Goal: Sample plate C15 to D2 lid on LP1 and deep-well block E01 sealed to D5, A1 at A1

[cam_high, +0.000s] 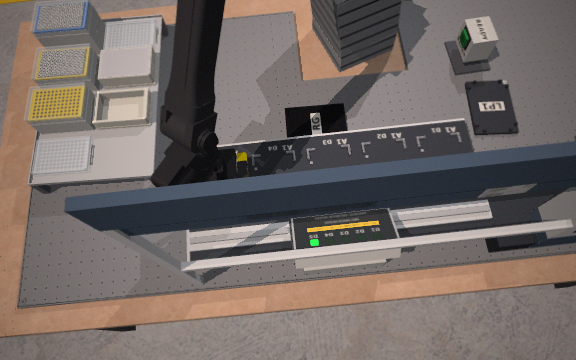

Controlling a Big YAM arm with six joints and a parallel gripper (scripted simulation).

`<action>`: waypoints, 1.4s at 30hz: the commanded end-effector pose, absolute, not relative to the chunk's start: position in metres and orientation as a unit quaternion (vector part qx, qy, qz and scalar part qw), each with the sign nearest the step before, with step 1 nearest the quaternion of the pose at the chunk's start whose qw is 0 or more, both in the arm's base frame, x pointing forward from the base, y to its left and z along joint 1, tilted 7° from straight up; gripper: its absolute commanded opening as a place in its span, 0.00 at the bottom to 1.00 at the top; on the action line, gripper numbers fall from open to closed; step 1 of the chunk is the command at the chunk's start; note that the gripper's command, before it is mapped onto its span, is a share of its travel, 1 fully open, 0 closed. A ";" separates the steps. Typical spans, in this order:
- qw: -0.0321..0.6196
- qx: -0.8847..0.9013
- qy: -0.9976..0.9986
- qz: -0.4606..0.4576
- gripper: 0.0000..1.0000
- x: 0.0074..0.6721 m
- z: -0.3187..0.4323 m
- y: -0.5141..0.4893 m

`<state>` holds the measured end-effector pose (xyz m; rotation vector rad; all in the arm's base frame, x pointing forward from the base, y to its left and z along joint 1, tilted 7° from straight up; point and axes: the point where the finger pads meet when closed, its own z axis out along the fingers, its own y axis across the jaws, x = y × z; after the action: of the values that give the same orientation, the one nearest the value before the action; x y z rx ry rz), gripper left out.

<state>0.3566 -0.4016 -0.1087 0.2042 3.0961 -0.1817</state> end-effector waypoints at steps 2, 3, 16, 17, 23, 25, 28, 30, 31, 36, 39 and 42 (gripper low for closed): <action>0.030 0.069 0.995 -0.072 1.00 0.361 -0.096 -0.418; 0.030 0.069 0.995 -0.072 1.00 0.361 -0.096 -0.418; 0.030 0.069 0.995 -0.072 1.00 0.361 -0.096 -0.418; 0.030 0.069 0.995 -0.072 1.00 0.361 -0.096 -0.418; 0.030 0.069 0.995 -0.072 1.00 0.361 -0.096 -0.418; 0.030 0.069 0.995 -0.072 1.00 0.361 -0.096 -0.418; 0.030 0.069 0.995 -0.072 1.00 0.361 -0.096 -0.418; 0.030 0.069 0.995 -0.072 1.00 0.361 -0.096 -0.418; 0.030 0.069 0.995 -0.072 1.00 0.361 -0.096 -0.418; 0.033 0.069 0.994 -0.075 1.00 0.361 -0.083 -0.418; 0.029 0.070 0.995 -0.071 1.00 0.357 -0.081 -0.413; 0.032 0.071 0.994 -0.074 1.00 0.360 -0.074 -0.415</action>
<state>0.3536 -0.3985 -0.1065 0.2044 3.1072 -0.1673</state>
